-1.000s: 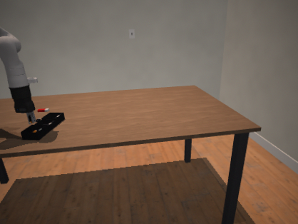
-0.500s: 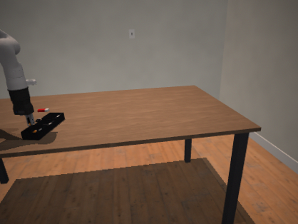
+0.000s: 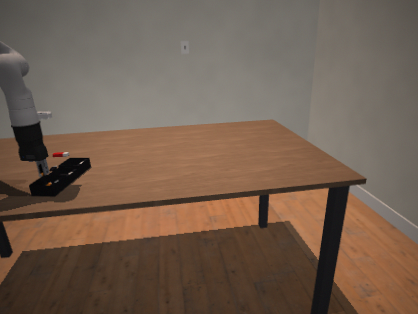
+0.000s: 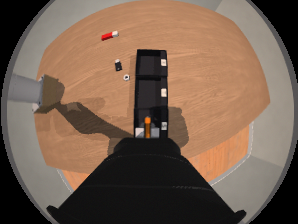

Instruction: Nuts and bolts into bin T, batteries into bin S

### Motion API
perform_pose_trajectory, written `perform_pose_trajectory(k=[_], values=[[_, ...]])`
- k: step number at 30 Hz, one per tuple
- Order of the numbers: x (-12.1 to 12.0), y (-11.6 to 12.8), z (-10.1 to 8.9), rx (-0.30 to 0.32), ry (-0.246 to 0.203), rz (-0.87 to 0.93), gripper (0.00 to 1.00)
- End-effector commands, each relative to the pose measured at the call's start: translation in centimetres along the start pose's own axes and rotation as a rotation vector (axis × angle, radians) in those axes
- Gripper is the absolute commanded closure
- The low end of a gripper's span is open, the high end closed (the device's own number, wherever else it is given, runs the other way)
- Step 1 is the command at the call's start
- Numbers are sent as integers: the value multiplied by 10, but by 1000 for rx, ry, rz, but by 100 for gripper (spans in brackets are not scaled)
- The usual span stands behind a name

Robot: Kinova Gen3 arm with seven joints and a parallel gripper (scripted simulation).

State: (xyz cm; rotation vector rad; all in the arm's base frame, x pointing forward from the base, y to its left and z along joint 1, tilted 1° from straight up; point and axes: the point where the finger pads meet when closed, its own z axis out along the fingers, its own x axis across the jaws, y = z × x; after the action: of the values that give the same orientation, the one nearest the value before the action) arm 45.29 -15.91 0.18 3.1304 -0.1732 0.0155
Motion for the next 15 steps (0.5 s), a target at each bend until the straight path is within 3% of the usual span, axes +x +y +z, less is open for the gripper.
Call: perform_pose_trajectory(k=[1, 15], values=[[0, 0, 3, 0, 1, 0, 76], [0, 0, 27, 0, 1, 0, 76]])
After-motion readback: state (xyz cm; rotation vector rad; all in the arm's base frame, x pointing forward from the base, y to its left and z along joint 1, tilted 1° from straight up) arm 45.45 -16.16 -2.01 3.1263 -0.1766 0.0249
